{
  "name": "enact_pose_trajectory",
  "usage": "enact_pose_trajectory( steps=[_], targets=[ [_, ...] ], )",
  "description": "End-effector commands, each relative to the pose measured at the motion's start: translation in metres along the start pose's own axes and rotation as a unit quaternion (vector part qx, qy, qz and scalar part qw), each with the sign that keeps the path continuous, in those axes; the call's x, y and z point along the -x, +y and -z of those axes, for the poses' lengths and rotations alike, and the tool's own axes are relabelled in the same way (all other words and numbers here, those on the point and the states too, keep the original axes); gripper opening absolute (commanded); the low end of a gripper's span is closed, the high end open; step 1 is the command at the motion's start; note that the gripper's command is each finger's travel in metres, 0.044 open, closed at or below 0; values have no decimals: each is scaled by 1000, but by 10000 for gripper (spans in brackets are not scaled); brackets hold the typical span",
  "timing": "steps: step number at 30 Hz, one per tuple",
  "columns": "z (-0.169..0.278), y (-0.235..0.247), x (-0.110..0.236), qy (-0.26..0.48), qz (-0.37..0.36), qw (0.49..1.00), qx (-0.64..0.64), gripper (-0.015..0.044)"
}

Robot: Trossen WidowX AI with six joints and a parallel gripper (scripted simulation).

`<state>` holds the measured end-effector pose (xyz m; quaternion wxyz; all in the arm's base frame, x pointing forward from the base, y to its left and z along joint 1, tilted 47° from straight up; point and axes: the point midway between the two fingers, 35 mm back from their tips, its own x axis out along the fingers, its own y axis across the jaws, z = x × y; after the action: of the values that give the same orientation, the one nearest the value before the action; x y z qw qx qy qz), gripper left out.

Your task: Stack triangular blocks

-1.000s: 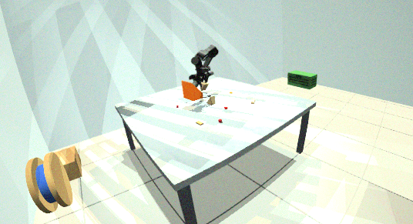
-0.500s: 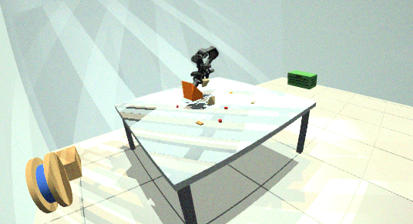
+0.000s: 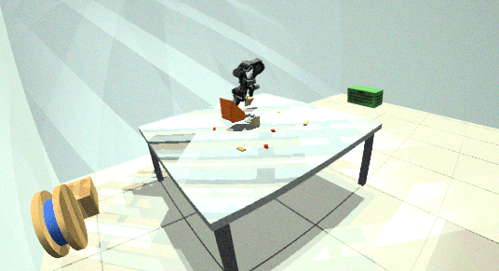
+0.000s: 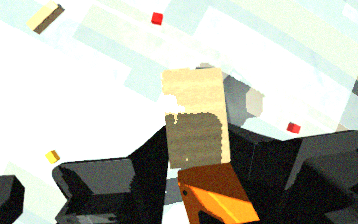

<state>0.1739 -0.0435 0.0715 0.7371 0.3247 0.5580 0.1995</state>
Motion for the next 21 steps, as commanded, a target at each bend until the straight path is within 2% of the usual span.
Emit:
enact_pose_trajectory(
  steps=[1,11,21],
  targets=[
    [0,1,-18,-1,-1,1000,-2,0],
    [8,2,-62,-2,-7,1000,-1,0],
    [5,4,-76,-2,-7,1000,0,0]
  ],
)
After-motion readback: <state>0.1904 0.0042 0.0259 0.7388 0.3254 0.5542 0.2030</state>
